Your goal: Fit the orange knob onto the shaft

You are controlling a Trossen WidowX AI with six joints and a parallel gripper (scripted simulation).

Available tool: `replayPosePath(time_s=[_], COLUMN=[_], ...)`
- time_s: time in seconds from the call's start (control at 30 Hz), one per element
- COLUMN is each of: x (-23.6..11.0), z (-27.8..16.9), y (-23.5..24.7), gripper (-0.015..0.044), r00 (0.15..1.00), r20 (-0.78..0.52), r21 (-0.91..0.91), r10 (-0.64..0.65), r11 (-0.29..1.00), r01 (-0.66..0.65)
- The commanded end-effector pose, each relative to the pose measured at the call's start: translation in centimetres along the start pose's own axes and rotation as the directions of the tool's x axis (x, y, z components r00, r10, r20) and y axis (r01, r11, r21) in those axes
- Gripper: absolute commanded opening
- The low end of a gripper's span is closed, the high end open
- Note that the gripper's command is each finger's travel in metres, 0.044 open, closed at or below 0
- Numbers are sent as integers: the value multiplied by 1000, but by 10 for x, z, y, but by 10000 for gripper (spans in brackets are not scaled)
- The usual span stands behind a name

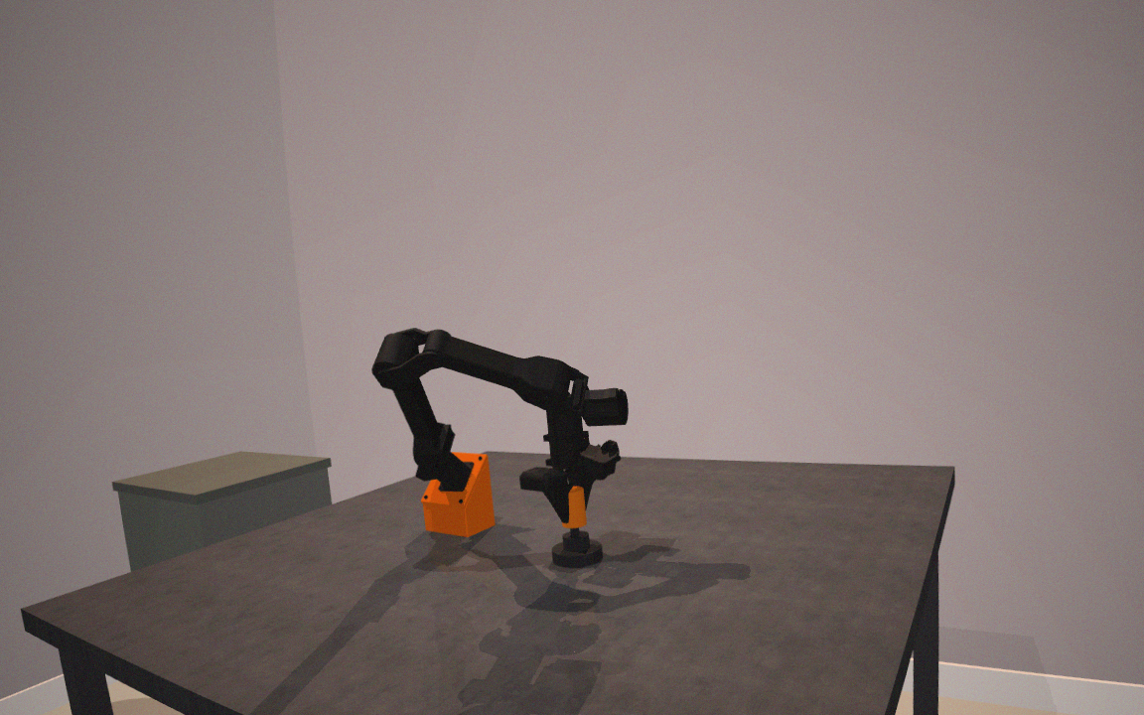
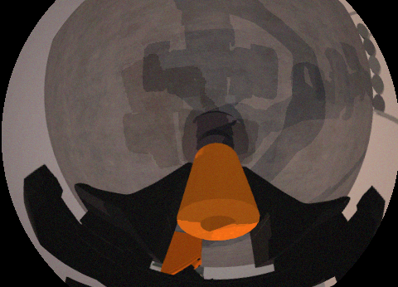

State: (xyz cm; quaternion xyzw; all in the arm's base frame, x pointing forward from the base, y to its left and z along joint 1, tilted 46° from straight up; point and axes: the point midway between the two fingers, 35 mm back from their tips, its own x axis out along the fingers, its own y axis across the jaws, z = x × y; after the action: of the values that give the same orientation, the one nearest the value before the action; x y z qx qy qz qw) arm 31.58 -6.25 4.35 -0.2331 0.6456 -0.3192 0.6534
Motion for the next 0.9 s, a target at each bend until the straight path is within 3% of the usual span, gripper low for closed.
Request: replayPosePath(time_s=[0.0, 0.2, 0.43, 0.87], x=[-1, -4, -2, -2], z=[-1, -1, 2, 0], y=[0, 0, 0, 0], gripper=[0, 0, 0, 0], r00=[1000, 1000, 1000, 1000], r20=[-1, -1, -1, -1], r21=[-5, -14, -206, -213], r10=[-2, -2, -2, -2], r11=[1000, 1000, 979, 977], r01=[2, 2, 2, 2])
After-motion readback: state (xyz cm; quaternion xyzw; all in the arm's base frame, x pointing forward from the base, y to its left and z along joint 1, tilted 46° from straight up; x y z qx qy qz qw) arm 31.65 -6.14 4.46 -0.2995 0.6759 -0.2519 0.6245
